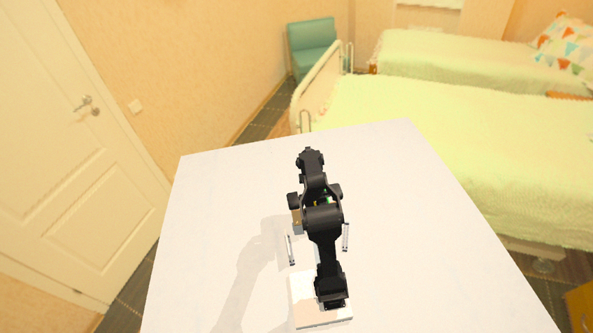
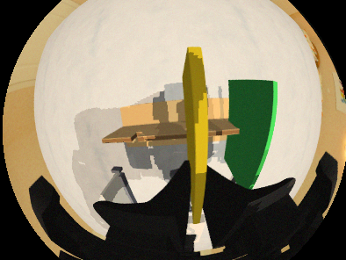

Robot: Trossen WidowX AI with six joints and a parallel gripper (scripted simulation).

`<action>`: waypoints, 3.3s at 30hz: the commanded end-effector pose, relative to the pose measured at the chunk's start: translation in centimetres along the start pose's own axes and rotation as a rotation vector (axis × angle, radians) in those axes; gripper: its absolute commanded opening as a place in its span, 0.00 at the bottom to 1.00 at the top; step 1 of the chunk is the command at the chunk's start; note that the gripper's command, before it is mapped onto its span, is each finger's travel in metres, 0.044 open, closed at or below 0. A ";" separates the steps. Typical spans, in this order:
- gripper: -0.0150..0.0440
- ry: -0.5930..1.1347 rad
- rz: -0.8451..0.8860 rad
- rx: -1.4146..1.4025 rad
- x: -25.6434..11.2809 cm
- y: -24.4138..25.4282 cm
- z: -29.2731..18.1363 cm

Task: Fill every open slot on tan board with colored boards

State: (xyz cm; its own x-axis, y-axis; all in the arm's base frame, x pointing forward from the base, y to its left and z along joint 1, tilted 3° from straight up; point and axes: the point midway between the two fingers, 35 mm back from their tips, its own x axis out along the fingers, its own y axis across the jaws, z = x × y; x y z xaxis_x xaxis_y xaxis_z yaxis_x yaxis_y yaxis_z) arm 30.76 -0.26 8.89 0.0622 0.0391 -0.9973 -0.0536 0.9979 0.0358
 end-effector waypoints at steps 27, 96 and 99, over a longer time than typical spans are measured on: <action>0.25 0.007 0.002 -0.020 0.1 -0.1 -0.2; 0.25 0.007 0.001 0.002 0.2 -0.1 -0.2; 0.25 0.007 0.001 -0.001 0.2 -0.1 -0.2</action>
State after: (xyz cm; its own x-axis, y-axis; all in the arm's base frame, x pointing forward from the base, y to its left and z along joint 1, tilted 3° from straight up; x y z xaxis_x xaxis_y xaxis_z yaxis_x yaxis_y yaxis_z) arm 30.65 -0.35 8.79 0.0584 0.0418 -0.9974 -0.0453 0.9982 0.0392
